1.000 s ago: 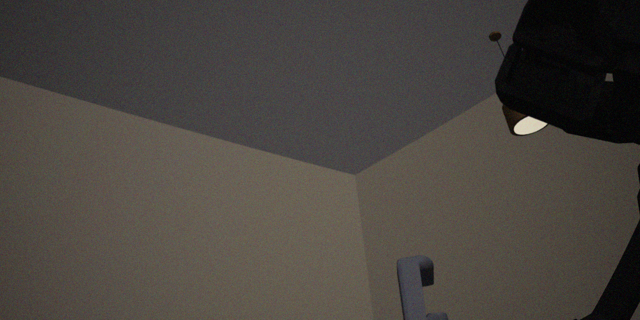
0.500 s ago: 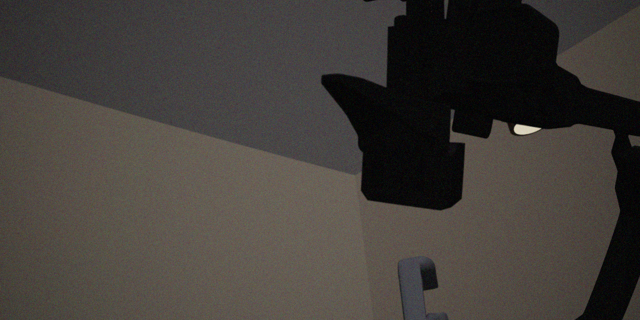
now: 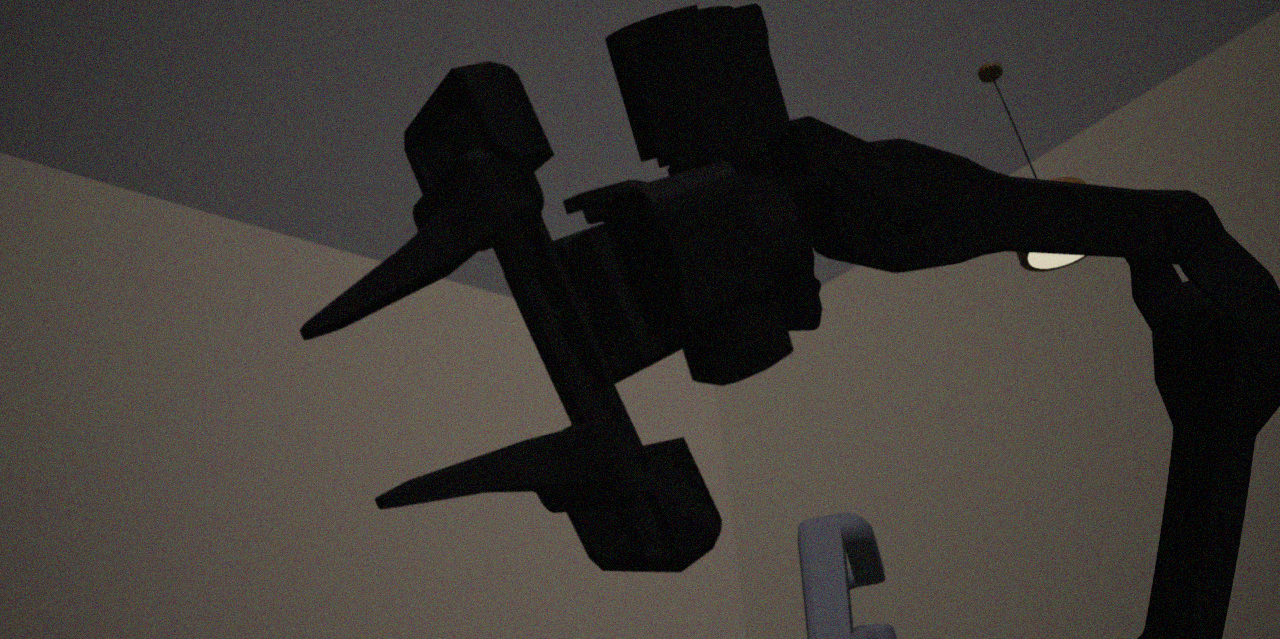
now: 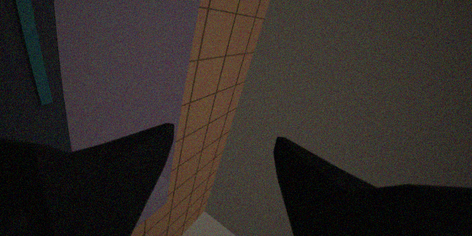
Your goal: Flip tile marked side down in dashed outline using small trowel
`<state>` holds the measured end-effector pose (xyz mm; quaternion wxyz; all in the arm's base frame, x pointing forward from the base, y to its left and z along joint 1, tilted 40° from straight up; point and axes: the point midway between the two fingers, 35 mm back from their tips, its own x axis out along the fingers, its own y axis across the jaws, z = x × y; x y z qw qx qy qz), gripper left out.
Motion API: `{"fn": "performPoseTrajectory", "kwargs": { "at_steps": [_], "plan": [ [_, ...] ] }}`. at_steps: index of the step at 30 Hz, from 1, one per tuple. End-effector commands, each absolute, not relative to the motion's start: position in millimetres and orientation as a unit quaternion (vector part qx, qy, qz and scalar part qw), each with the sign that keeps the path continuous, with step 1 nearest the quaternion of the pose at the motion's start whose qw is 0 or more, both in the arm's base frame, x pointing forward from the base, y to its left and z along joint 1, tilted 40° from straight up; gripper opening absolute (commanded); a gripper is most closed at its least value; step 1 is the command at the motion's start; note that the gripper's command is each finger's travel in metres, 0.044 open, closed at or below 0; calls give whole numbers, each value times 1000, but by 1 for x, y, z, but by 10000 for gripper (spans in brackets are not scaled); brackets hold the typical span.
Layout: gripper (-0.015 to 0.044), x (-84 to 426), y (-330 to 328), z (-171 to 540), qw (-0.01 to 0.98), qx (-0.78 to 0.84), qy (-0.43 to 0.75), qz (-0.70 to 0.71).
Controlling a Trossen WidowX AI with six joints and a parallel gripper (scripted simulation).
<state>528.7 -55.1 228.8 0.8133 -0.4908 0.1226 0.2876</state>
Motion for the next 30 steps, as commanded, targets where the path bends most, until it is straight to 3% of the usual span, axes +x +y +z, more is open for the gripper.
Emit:
{"fn": "performPoseTrajectory", "kwargs": {
  "at_steps": [1,15,30],
  "plan": [
    [270,531,-75,193,822,-446,185,302],
    [270,513,-124,90,819,-289,362,339],
    [270,460,-160,-3,771,-98,520,355]
  ]
}}
